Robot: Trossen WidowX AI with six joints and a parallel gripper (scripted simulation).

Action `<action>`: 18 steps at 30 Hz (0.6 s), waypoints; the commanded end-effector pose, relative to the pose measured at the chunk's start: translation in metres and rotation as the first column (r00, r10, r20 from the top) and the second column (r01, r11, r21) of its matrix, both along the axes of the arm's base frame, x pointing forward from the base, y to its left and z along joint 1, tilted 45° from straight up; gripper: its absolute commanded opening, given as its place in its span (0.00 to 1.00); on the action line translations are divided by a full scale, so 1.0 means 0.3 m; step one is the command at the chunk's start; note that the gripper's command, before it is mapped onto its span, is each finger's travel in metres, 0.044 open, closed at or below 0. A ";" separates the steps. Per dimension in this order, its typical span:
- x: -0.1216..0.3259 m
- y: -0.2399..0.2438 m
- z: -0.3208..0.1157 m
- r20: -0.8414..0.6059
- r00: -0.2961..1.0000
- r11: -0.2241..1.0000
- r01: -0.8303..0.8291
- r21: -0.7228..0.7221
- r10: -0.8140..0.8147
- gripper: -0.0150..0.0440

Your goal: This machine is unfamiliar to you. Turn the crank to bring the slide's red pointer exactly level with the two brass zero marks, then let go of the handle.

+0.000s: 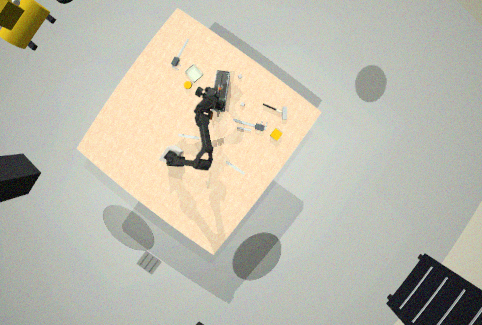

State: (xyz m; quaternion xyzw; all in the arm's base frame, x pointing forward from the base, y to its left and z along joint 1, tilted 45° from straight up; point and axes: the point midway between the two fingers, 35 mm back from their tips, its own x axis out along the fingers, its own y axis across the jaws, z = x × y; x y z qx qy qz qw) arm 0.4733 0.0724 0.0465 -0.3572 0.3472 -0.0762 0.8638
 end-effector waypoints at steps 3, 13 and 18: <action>0.000 0.000 0.000 0.000 1.000 1.000 0.000 -0.001 0.000 0.70; -0.004 0.062 0.058 0.001 1.000 1.000 0.001 0.007 -0.001 1.00; -0.014 0.132 0.130 -0.001 1.000 1.000 0.000 0.003 0.000 1.00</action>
